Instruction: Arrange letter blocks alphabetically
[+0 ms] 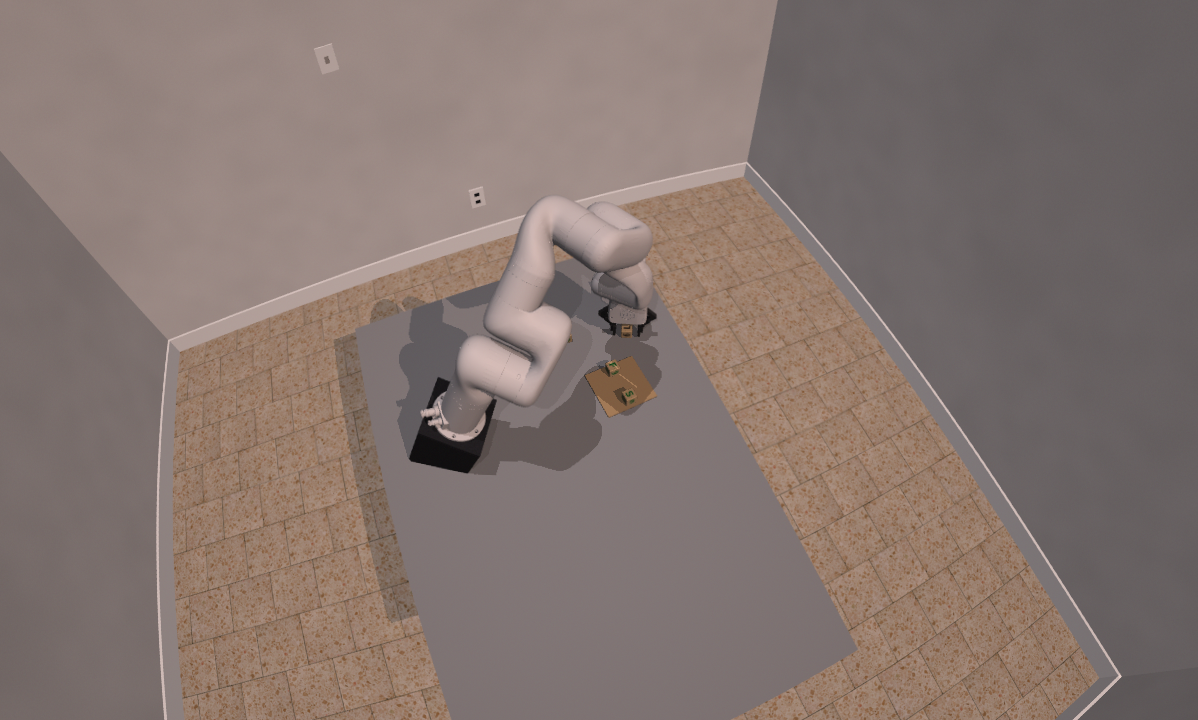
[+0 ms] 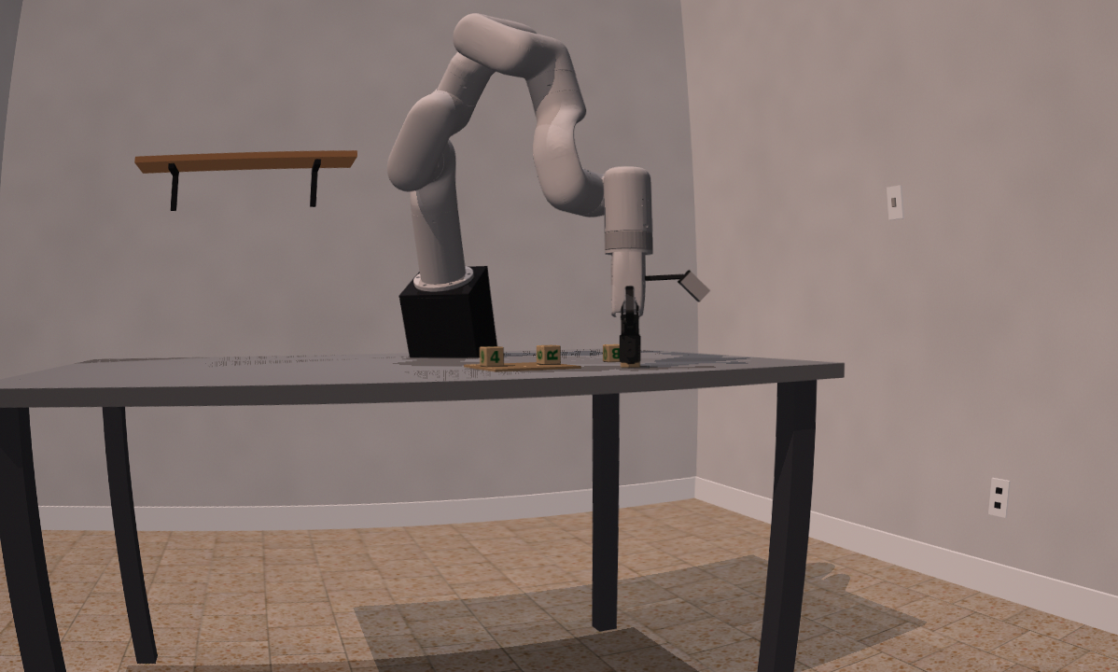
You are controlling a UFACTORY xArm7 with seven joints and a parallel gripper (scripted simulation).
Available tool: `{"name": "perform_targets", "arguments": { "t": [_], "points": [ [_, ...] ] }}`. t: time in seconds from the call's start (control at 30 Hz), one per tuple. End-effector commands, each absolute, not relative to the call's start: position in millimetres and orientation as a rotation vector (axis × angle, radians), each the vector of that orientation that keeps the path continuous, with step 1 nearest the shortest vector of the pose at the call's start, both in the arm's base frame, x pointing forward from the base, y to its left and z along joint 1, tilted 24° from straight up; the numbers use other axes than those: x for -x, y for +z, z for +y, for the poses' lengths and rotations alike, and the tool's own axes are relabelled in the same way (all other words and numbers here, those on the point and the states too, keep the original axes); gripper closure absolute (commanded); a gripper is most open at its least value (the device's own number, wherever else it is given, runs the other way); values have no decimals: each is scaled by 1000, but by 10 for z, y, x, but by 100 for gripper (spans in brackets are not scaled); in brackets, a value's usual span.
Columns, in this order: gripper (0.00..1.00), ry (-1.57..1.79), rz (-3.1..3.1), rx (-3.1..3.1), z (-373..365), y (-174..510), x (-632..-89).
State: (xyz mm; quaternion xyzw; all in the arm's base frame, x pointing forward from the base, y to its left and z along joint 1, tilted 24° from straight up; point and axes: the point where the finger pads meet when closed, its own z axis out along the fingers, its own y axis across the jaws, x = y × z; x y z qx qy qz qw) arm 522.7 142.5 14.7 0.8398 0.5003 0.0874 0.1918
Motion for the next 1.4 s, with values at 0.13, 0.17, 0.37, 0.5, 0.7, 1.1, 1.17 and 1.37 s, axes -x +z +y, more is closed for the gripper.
{"name": "perform_targets", "arguments": {
  "t": [0.13, 0.17, 0.37, 0.5, 0.7, 1.1, 1.17, 1.37],
  "points": [
    [31, 252, 1406, -2358, 1430, 118, -5256],
    [31, 252, 1406, -2358, 1430, 118, -5256],
    [31, 252, 1406, -2358, 1430, 118, -5256],
    [31, 252, 1406, -2358, 1430, 118, -5256],
    [31, 252, 1406, -2358, 1430, 118, -5256],
    [31, 252, 1406, -2358, 1430, 118, -5256],
    [31, 252, 1406, -2358, 1430, 118, -5256],
    [53, 252, 1406, -2358, 1430, 118, -5256]
  ]
}}
